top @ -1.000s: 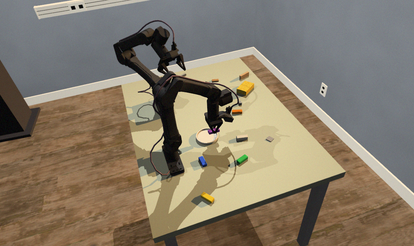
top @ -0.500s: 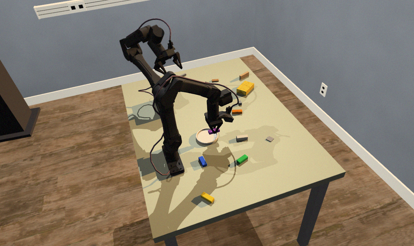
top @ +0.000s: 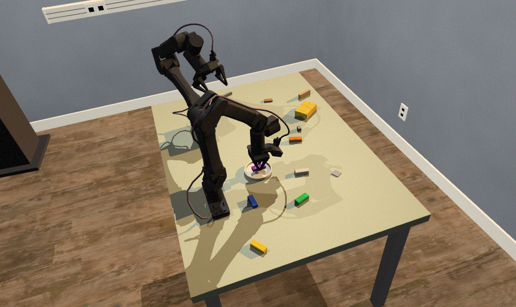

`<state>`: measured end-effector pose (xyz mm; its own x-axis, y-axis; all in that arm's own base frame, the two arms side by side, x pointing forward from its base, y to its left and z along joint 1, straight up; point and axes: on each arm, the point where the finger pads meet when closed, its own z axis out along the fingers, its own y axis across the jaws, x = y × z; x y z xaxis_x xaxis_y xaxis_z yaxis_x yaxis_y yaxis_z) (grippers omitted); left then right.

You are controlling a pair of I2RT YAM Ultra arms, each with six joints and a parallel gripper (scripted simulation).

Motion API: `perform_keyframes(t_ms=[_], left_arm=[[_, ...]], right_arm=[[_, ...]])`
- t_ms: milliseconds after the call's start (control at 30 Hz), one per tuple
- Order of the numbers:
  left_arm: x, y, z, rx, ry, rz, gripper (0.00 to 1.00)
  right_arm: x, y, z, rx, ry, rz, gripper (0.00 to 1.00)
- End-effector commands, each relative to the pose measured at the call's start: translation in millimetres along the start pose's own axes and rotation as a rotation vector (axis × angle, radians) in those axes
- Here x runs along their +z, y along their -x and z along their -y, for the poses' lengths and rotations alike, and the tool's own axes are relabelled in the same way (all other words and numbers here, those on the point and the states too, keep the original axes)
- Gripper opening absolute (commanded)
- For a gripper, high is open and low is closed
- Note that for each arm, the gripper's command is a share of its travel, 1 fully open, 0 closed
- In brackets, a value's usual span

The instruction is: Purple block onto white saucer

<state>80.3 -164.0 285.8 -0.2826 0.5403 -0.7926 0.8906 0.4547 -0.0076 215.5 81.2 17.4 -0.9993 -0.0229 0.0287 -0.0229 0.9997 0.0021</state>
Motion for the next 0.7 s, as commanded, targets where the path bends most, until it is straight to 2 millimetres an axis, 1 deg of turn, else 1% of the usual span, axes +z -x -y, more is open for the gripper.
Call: perform_keyframes(t_ms=[0,467,500,567,600,667], left_arm=[[-14,8,-1,-0.005,0.007,0.042,1.00],[-14,8,-1,-0.005,0.007,0.042,1.00],[-14,8,-1,-0.005,0.007,0.042,1.00],[-14,8,-1,-0.005,0.007,0.042,1.00],[-9,8,0,-0.001,0.004,0.034,1.00],[-9,8,0,-0.001,0.004,0.034,1.00]], right_arm=[[5,-1,-7,0.017,0.007,0.029,0.18],[18,0,-7,0.016,0.004,0.021,0.18],[12,2,-7,0.016,0.007,0.028,0.18],[6,-1,-6,0.016,0.004,0.022,0.18],[6,-1,-6,0.016,0.004,0.022,0.18],[6,-1,-6,0.016,0.004,0.022,0.18]])
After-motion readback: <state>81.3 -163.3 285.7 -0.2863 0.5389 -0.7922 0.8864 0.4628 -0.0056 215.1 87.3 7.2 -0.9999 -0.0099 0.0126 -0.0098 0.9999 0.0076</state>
